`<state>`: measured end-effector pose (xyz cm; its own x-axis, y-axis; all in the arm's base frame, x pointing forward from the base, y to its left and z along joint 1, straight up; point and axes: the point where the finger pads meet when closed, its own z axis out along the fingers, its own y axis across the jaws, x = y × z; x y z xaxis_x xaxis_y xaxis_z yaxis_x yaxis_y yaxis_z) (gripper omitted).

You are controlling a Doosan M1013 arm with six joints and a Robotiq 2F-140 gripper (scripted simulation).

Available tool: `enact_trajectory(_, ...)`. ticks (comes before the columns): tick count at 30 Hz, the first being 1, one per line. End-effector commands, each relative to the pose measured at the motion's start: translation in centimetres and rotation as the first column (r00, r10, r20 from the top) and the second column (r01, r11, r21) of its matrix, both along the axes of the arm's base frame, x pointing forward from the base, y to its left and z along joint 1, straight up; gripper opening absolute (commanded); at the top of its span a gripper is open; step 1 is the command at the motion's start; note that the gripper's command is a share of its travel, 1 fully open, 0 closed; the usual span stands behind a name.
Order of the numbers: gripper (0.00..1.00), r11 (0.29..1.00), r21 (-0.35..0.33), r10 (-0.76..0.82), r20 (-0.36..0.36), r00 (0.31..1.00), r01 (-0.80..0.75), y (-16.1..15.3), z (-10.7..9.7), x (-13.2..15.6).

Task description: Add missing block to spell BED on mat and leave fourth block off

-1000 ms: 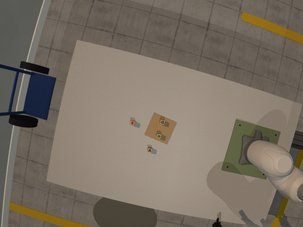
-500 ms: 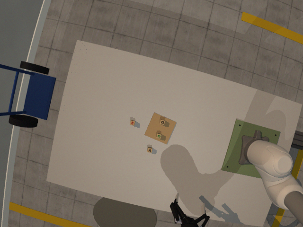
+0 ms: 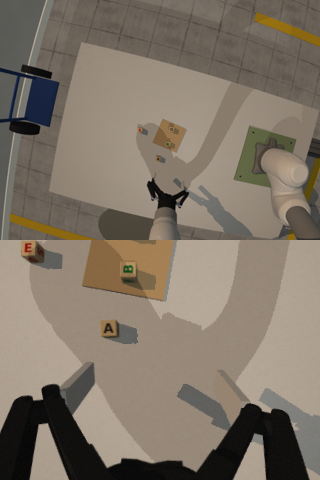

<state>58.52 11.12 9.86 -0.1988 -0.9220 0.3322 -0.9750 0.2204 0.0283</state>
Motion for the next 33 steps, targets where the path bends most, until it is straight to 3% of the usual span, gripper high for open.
enact_trajectory(1, 1.0, 1.0, -0.005, 0.019, 0.013, 1.0, -0.019, -3.1, -1.3, 2.9)
enact_trajectory(8, 1.0, 0.999, -0.017, 0.047, 0.025, 0.999, -0.046, -7.5, -2.9, 5.8)
enact_trajectory(33, 1.0, 0.999, -0.017, 0.047, 0.026, 0.999, -0.047, -7.5, -2.9, 5.8)
